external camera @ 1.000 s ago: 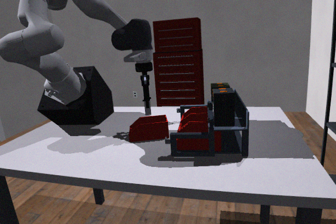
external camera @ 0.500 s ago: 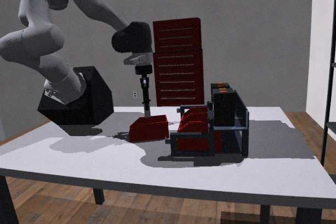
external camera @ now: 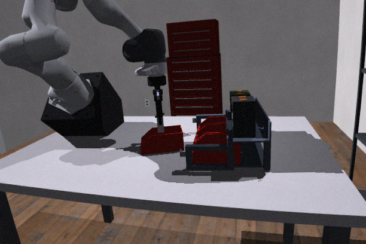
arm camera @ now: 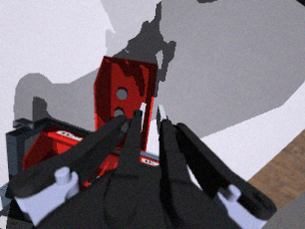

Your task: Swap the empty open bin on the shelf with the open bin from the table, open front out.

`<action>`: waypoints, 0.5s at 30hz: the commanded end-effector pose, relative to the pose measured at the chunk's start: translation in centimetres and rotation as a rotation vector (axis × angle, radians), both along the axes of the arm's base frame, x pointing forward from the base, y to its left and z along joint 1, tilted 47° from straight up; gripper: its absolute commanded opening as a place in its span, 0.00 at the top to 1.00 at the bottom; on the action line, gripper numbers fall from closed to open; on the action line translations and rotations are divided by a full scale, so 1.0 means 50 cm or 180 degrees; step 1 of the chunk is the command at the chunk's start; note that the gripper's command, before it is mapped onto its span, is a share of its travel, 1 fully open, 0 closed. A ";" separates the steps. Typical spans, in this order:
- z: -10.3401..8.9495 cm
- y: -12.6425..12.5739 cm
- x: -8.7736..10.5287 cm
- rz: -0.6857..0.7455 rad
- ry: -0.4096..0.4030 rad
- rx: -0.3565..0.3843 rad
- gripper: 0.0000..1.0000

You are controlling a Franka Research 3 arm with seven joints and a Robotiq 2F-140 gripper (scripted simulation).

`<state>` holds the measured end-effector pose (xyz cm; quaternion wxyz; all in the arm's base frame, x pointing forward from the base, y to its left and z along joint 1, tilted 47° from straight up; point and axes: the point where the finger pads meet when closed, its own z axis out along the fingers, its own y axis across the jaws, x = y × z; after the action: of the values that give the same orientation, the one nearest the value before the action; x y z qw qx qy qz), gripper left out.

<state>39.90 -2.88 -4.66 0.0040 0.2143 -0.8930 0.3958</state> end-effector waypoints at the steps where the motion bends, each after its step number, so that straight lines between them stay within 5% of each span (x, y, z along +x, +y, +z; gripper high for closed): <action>1: -0.006 -0.004 0.009 0.0054 -0.0001 0.0002 0.85; 15: -0.018 -0.016 0.012 0.0053 -0.0001 0.0002 0.85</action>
<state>40.24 -3.71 -5.47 0.0025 0.2162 -0.8925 0.3958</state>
